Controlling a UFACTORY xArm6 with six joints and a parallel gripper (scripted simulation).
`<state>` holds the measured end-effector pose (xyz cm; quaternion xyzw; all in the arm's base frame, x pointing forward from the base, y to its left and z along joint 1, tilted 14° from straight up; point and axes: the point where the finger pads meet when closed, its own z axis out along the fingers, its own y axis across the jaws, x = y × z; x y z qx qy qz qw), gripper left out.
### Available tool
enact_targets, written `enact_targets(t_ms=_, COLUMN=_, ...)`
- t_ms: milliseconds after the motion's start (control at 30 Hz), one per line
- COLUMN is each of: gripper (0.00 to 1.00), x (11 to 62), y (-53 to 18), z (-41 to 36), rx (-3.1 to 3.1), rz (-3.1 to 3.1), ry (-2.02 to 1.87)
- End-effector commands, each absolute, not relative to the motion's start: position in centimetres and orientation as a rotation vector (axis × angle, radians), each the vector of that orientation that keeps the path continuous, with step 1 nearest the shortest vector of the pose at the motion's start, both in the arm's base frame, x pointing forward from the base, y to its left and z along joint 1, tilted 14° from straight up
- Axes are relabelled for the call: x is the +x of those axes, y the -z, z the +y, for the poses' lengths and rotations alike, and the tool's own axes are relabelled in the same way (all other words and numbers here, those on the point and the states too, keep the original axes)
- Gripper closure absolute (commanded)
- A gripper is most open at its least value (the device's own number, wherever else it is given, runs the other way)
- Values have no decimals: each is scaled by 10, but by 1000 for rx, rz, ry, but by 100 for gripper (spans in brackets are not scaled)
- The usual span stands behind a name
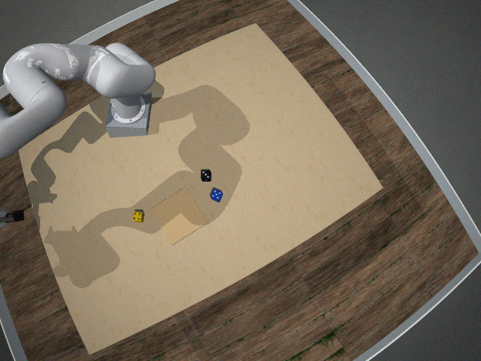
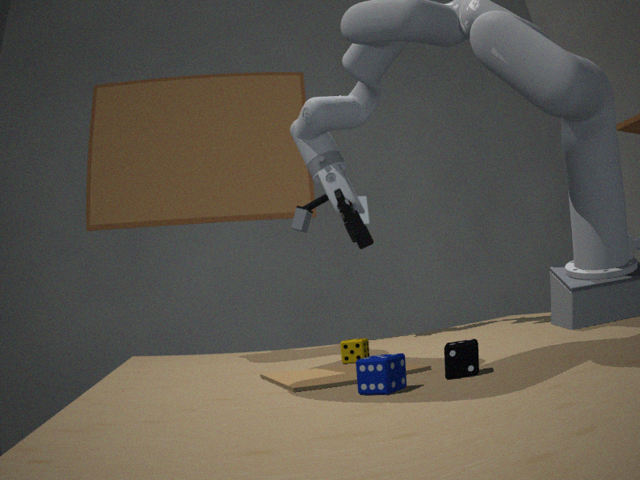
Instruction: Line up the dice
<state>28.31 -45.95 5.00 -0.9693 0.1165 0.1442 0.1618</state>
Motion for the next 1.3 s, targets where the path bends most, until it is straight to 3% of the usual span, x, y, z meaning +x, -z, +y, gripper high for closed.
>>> enact_targets(t_ms=0, gripper=0, x=284, y=-52, z=-461, rx=-2771, rz=334, ry=-408)
enact_targets(t_ms=600, gripper=0, x=285, y=-52, z=-460, rx=-2772, rz=335, ry=-406)
enact_targets(t_ms=933, gripper=0, x=357, y=-70, z=-380, rx=-2826, rz=429, ry=-301)
enact_targets(t_ms=1267, gripper=0, x=396, y=-83, z=-301, rx=-2842, rz=532, ry=-206)
